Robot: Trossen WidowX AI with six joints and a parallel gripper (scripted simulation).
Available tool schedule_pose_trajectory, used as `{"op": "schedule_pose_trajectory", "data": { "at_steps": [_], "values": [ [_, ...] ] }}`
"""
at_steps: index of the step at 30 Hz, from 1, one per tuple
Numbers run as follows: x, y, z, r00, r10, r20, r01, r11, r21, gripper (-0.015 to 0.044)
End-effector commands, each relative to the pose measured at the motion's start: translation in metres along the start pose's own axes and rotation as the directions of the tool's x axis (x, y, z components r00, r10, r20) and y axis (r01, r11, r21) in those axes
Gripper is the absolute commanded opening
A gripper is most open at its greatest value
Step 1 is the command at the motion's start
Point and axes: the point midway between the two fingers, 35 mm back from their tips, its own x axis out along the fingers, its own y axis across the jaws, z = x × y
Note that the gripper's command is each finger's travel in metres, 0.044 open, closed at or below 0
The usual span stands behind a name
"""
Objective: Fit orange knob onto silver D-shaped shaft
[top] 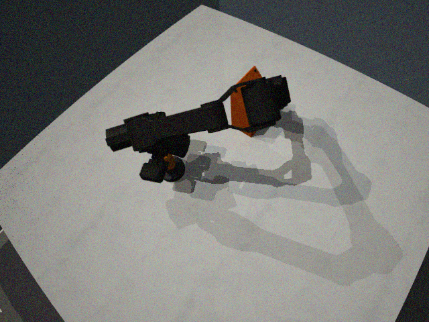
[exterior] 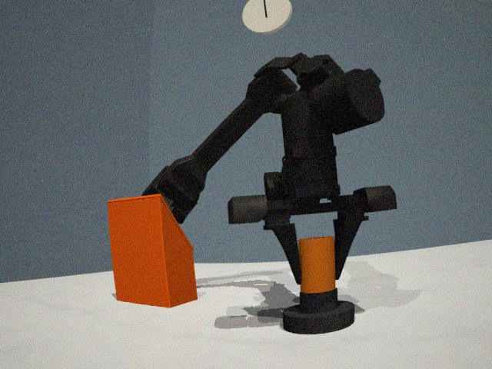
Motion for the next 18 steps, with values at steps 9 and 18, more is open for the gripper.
{"op": "schedule_pose_trajectory", "data": {
  "at_steps": [9, 18],
  "values": [
    [0.0, 0.0, 0.0, 1.0, 0.0, 0.0, 0.0, 1.0, 0.0, 0.0053],
    [0.0, 0.0, 0.0, 1.0, 0.0, 0.0, 0.0, 1.0, 0.0, 0.0289]
  ]
}}
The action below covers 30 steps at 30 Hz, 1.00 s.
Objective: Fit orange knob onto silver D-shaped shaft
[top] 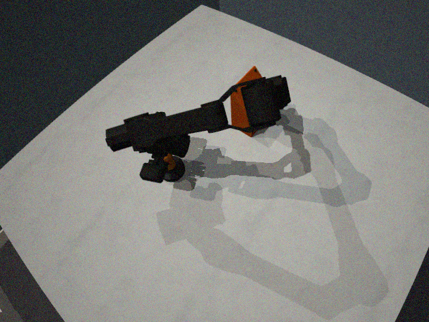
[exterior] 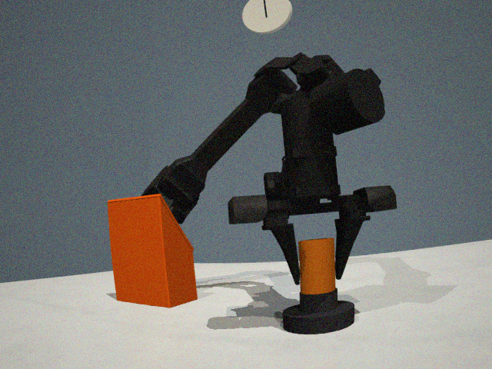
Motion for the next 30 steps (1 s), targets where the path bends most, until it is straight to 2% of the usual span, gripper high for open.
{"op": "schedule_pose_trajectory", "data": {
  "at_steps": [1, 6, 13, 19, 30],
  "values": [
    [0.0, 0.0, 0.0, 1.0, 0.0, 0.0, 0.0, 1.0, 0.003, 0.0315],
    [0.0, 0.0, 0.0, 1.0, 0.0, 0.0, 0.0, 1.0, 0.003, 0.044],
    [-0.003, 0.0, 0.0, 1.0, 0.0, -0.001, 0.0, 1.0, 0.003, 0.044],
    [-0.093, 0.0, -0.001, 1.0, 0.002, -0.004, -0.002, 1.0, 0.001, 0.044],
    [-0.096, -0.001, -0.005, 1.0, 0.002, -0.004, -0.002, 1.0, 0.001, 0.044]
  ]
}}
